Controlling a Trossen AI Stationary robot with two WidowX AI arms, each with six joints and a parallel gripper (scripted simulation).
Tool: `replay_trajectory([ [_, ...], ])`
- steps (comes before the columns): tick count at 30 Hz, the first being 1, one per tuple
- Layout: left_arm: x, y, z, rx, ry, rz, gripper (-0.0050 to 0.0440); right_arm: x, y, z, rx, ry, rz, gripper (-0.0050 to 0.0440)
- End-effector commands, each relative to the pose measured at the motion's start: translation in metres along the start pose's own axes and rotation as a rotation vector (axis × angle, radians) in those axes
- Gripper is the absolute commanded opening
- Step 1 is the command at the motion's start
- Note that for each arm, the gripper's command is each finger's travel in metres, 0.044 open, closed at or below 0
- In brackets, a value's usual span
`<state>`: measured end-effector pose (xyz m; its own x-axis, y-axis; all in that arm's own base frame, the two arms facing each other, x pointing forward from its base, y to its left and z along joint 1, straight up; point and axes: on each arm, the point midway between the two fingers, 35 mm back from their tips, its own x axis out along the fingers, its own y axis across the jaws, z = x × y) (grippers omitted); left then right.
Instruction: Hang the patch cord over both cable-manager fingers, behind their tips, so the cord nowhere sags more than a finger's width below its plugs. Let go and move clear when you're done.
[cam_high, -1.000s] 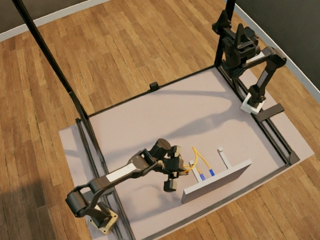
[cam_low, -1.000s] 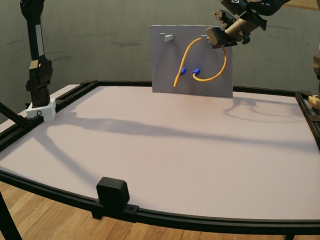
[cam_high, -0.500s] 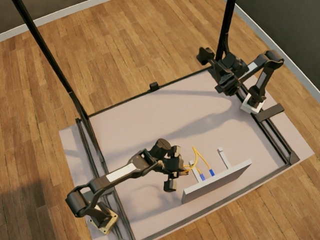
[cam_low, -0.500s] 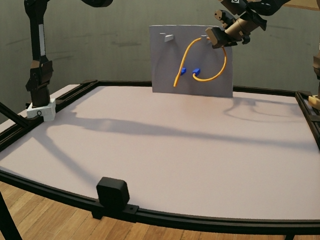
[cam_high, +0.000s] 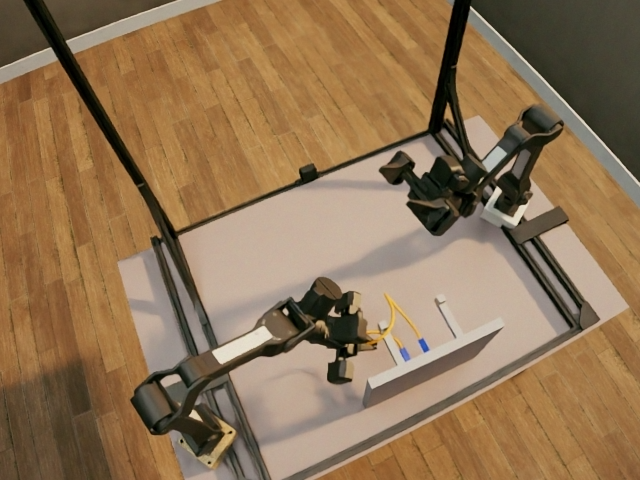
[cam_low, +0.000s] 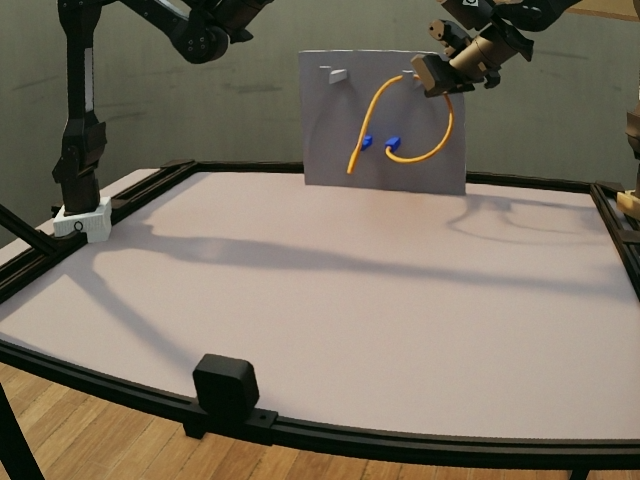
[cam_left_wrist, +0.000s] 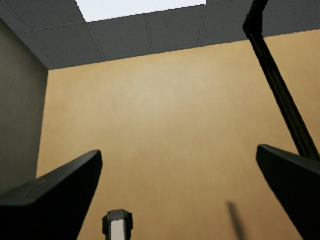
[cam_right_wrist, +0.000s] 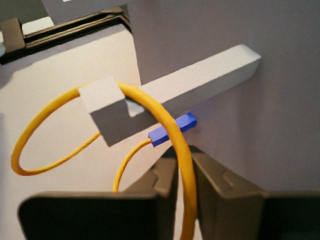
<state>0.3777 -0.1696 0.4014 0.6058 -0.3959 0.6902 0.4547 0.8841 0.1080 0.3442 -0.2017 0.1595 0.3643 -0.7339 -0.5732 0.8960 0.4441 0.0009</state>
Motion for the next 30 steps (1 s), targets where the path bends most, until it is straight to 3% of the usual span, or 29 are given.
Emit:
replay_trajectory([
  [1,-0.021,0.009,-0.029,0.001,0.087,0.02,0.044,-0.004,0.001,0.007,0.013,-0.016,0.01,0.0025],
  [5,-0.045,0.017,-0.058,0.003,0.183,0.042,0.044,-0.004,0.001,0.007,0.013,-0.016,0.01,0.0025],
  [7,-0.045,0.017,-0.058,0.003,0.183,0.042,0.044,-0.004,0.001,0.007,0.013,-0.016,0.01,0.0025],
  [8,-0.061,0.022,-0.075,0.003,0.244,0.057,0.044,-0.004,0.001,0.007,0.013,-0.016,0.01,0.0025],
  [18,-0.136,0.039,-0.13,-0.006,0.485,0.123,0.044,-0.004,0.001,0.007,0.013,-0.016,0.01,0.0025],
  [22,-0.171,0.044,-0.148,-0.014,0.587,0.154,0.044,-0.004,0.001,0.007,0.013,-0.016,0.01,0.0025],
  [24,-0.171,0.044,-0.148,-0.014,0.587,0.154,0.044,-0.004,0.001,0.007,0.013,-0.016,0.01,0.0025],
  [30,-0.227,0.048,-0.168,-0.032,0.744,0.204,0.044,-0.004,0.001,0.007,0.013,-0.016,0.01,0.0025],
])
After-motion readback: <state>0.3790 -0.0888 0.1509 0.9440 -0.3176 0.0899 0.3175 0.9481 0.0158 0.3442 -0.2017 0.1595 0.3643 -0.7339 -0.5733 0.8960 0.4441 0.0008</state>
